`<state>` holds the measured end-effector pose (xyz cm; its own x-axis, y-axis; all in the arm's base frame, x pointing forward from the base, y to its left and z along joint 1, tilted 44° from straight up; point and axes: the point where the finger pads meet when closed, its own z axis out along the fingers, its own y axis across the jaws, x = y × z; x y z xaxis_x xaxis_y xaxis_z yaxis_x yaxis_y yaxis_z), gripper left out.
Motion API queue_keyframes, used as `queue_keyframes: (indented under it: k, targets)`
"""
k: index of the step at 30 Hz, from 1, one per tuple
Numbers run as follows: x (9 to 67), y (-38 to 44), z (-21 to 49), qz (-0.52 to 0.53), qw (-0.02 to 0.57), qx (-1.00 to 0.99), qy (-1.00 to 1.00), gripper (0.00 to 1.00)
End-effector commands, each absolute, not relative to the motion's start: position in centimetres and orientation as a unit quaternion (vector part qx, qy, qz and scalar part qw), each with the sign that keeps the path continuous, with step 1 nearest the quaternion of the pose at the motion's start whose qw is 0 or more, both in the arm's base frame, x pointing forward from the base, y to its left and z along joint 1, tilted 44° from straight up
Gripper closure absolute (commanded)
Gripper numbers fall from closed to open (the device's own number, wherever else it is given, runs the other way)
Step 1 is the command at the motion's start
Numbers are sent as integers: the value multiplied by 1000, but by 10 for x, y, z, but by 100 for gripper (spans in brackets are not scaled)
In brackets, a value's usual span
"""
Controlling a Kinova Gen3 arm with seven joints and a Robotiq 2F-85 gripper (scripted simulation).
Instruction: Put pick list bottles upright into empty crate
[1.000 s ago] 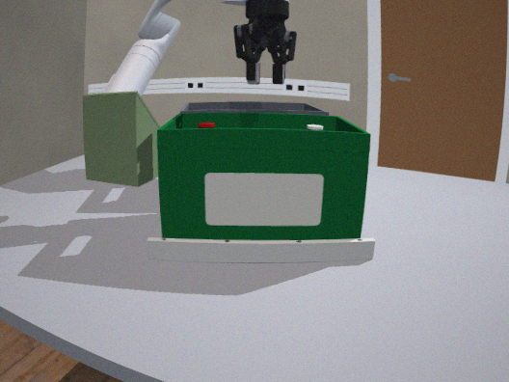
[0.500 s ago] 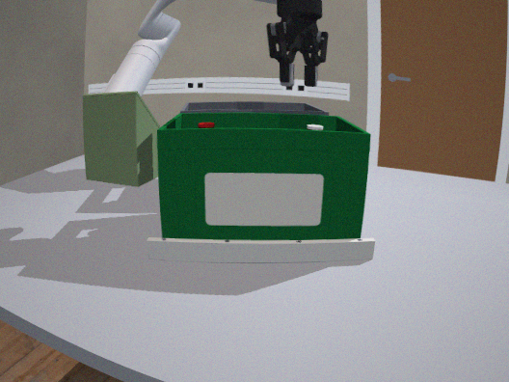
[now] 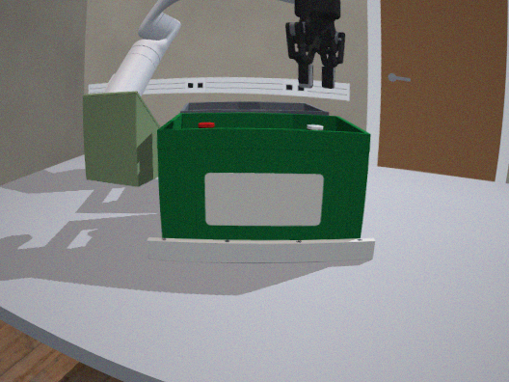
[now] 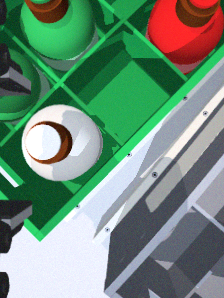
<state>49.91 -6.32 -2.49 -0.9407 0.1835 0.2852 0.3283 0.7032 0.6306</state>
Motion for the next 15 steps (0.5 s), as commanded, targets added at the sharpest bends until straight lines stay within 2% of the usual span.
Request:
queue_keyframes:
  k: [1, 15]
  targets:
    - [500, -63, -25, -359, 100, -140, -917, 33]
    - [498, -52, -37, -359, 100, -140, -917, 33]
